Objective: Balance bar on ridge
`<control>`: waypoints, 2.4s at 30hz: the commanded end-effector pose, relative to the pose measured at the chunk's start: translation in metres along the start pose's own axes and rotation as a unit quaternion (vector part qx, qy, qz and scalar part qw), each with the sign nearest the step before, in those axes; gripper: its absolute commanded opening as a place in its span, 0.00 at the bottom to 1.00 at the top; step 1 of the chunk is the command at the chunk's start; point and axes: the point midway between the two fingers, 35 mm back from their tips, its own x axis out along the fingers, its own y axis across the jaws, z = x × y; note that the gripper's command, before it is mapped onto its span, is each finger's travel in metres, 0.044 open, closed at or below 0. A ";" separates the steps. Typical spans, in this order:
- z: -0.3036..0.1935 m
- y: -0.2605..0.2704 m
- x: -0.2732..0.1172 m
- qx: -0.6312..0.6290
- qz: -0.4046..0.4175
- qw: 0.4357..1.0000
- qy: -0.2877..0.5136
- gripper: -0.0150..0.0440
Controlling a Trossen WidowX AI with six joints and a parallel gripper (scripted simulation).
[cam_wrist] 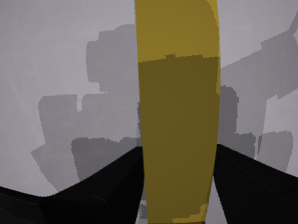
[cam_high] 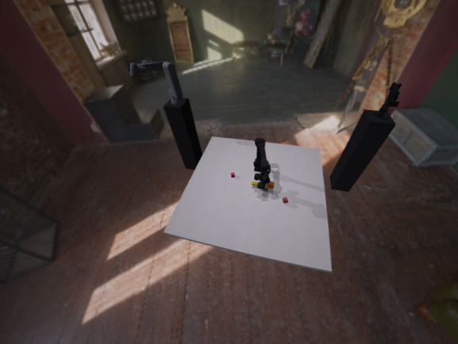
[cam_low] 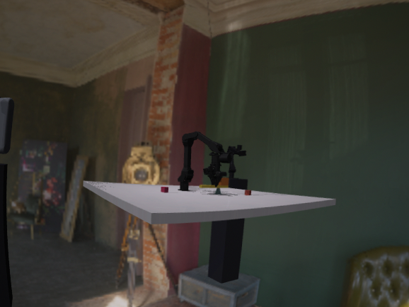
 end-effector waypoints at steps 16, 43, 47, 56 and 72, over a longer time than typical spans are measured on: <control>0.000 0.000 0.000 0.000 0.000 1.000 0.000 0.54; 0.000 0.000 0.000 0.000 0.000 1.000 0.000 0.79; 0.000 0.000 0.000 0.000 0.000 1.000 0.000 0.97; -0.002 0.005 -0.056 0.000 0.000 1.000 0.000 1.00; 0.000 0.000 -0.100 0.000 0.000 1.000 0.000 1.00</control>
